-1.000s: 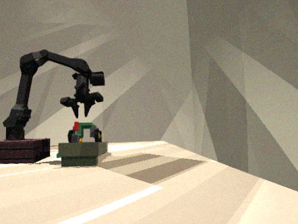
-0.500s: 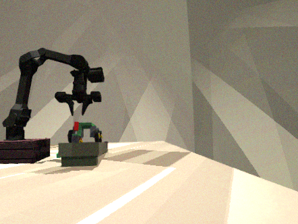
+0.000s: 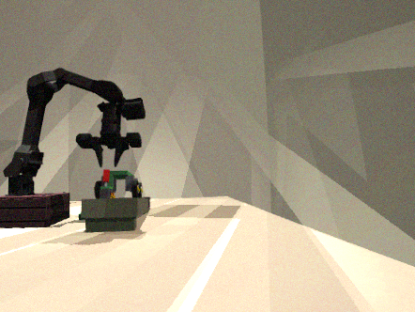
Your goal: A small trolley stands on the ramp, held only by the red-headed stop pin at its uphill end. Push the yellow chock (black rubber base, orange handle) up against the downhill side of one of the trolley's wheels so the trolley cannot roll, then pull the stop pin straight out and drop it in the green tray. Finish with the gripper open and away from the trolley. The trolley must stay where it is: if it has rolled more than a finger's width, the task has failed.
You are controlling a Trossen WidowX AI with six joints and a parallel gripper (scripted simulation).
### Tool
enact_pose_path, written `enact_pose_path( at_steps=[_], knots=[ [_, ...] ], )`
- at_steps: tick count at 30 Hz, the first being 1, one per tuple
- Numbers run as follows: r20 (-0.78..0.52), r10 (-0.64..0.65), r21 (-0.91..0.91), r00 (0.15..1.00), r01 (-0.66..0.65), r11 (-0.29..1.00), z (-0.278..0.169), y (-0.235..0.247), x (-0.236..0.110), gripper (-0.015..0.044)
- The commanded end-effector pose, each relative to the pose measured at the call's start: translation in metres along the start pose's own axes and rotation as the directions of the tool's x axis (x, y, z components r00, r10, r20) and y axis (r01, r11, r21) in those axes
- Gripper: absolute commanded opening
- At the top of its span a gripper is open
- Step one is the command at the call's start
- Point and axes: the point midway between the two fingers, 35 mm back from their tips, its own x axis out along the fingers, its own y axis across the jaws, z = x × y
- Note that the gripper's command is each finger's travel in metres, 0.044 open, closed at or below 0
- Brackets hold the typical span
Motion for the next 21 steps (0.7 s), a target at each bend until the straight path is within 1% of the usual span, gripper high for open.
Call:
enact_pose_path(
  at_steps=[1, 11, 21],
  knots=[
    [-0.004, 0.011, -0.007, 1.0, -0.011, 1.0, -0.001, 0.002, 0.008, 0.019],
    [-0.004, 0.011, -0.007, 1.0, -0.011, 1.0, -0.001, 0.002, 0.013, 0.019],
    [-0.004, 0.011, -0.006, 1.0, -0.011, 1.0, -0.001, 0.0, 0.028, 0.019]
  ],
)
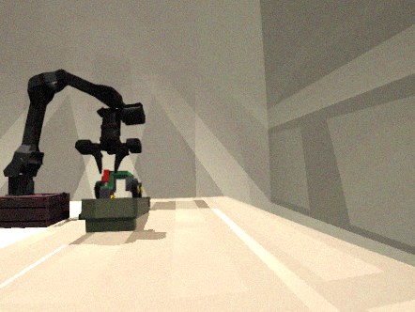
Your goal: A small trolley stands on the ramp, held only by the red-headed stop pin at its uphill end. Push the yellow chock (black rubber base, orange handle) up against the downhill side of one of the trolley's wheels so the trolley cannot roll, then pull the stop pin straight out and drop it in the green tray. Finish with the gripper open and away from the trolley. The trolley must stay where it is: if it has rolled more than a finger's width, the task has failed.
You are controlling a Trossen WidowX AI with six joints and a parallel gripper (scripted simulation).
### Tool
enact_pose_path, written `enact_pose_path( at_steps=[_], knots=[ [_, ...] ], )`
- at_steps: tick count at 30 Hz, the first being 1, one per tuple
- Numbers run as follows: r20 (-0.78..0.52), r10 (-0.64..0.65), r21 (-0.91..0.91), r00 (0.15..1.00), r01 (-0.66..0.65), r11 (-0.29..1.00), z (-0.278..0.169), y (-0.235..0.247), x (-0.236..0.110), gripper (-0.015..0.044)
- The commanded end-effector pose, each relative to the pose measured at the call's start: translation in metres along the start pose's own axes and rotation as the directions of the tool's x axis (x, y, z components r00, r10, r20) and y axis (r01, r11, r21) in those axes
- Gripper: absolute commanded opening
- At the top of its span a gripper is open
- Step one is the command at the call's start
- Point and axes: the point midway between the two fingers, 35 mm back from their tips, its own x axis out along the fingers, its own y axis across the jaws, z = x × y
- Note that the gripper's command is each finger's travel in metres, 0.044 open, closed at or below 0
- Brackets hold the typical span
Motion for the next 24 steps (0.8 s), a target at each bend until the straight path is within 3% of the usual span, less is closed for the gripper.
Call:
enact_pose_path(
  at_steps=[1, 21, 24],
  knots=[
    [-0.002, 0.014, -0.008, 1.0, -0.014, 1.0, 0.0, 0.001, 0.009, 0.019],
    [-0.003, 0.015, -0.008, 1.0, -0.015, 1.0, 0.0, 0.004, 0.031, 0.019],
    [-0.001, 0.007, -0.001, 1.0, -0.007, 1.0, 0.0, 0.002, 0.027, 0.0111]
  ],
)
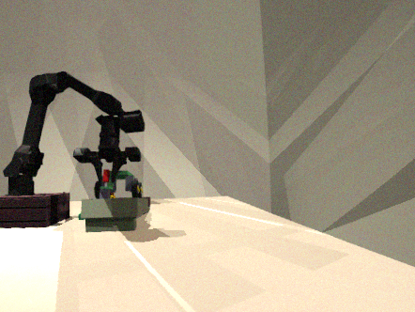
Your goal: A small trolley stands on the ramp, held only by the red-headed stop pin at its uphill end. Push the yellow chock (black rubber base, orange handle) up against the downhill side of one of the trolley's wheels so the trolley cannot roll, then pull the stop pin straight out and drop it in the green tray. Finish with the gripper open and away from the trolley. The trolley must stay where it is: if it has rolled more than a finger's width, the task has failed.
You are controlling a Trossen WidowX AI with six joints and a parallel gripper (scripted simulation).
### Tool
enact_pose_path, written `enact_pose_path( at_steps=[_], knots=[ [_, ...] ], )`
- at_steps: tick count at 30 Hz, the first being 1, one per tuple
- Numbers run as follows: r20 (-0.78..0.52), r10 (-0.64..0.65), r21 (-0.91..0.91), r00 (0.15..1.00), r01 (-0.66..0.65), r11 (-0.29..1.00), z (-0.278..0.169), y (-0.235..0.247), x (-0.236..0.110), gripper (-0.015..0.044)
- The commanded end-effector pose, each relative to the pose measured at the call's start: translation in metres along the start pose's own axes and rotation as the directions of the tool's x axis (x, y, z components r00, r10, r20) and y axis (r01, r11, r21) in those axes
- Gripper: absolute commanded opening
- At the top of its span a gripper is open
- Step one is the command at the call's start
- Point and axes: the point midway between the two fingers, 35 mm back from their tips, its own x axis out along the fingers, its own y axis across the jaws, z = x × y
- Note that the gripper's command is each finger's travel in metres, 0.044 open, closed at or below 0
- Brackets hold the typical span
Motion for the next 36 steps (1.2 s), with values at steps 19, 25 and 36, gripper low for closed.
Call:
enact_pose_path(
  at_steps=[19, 25, 36],
  knots=[
    [-0.002, 0.007, -0.006, 1.0, -0.007, 1.0, -0.001, 0.001, -0.006, 0.0],
    [-0.002, 0.008, -0.007, 1.0, -0.008, 1.0, -0.001, 0.002, -0.01, 0.0],
    [-0.002, 0.008, -0.007, 1.0, -0.008, 1.0, -0.001, 0.002, -0.016, 0.0]
  ],
)
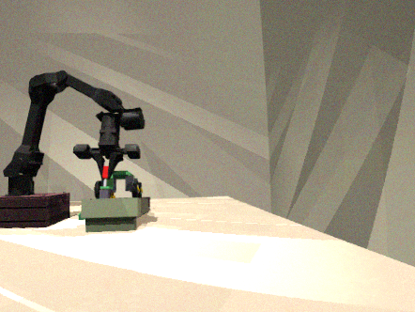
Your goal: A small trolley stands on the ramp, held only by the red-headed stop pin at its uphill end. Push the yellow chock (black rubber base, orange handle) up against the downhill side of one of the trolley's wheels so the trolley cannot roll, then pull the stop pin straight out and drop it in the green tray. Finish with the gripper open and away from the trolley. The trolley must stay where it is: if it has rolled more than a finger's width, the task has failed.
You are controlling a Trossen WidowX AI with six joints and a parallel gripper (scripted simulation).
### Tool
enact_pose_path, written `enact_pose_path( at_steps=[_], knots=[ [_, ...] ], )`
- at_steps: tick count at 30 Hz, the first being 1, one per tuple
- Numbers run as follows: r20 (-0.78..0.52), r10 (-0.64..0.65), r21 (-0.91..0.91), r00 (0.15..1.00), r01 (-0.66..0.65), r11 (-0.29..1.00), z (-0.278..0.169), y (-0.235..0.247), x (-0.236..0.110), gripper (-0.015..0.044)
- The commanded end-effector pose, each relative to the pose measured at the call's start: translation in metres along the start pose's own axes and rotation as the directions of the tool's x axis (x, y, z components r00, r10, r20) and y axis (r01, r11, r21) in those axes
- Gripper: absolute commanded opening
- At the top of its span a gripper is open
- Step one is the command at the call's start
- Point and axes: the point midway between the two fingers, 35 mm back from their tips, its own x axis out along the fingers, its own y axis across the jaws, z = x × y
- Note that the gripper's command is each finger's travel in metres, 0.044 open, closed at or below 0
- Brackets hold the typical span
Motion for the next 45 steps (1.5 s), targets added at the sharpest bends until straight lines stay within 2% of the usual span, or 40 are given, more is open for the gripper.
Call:
enact_pose_path(
  at_steps=[1, 45],
  knots=[
    [-0.004, -0.007, 0.006, 1.0, 0.007, 1.0, -0.001, 0.0, -0.005, 0.0],
    [-0.003, -0.007, 0.006, 1.0, 0.007, 1.0, -0.005, 0.0, -0.028, 0.0]
  ],
)
